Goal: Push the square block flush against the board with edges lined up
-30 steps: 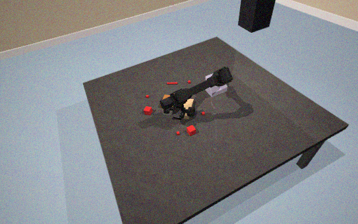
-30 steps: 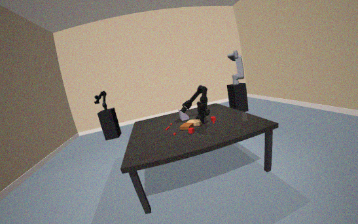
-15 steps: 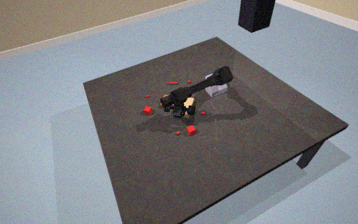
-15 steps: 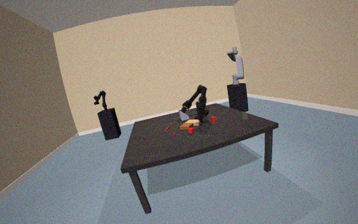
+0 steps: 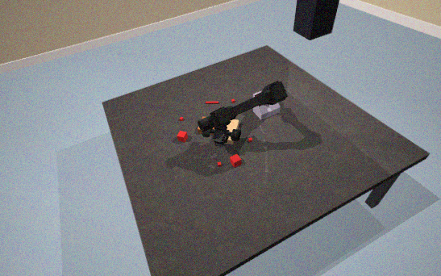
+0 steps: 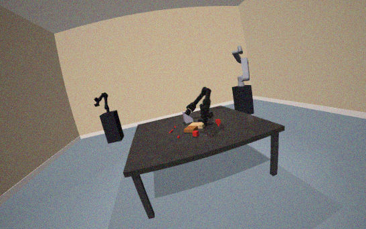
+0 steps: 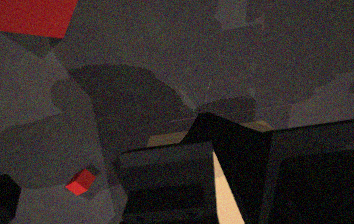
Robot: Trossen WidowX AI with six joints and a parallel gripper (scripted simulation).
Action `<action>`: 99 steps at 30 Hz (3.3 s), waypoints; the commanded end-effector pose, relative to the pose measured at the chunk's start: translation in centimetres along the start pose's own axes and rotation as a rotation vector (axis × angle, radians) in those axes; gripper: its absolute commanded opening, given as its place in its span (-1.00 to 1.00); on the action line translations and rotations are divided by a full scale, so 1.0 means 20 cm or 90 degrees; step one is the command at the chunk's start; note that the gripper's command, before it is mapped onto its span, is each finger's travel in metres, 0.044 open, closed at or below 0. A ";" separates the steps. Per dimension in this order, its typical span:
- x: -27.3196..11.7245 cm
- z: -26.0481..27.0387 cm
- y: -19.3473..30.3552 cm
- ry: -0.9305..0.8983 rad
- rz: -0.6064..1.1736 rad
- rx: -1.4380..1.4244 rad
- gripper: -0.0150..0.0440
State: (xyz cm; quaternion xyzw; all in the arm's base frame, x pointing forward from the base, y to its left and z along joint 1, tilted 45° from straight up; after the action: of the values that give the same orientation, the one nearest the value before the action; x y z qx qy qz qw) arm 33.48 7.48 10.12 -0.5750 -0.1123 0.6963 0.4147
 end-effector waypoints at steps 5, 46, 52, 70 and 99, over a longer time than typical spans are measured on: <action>0.01 -0.02 -0.06 -0.002 0.003 0.001 -0.49; -0.28 0.02 -0.08 0.004 0.005 0.172 -0.49; -0.30 0.09 0.02 0.005 0.007 0.306 -0.49; -0.31 0.31 0.29 0.006 0.009 0.705 -0.49; 0.00 0.51 0.48 -0.001 0.007 1.004 -0.49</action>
State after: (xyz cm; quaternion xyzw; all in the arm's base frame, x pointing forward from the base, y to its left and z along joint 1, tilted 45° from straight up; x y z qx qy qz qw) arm 20.02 4.44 7.48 -0.1144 0.4183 0.5746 0.6941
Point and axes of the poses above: the point midway between the two fingers, 35 mm back from their tips, its own x axis out along the fingers, its own z axis across the jaws, y = z × x, the point moved 7 cm from there along -x, back along the fingers, and after that the axes turned 12 degrees about -x, right-handed, at the moved point
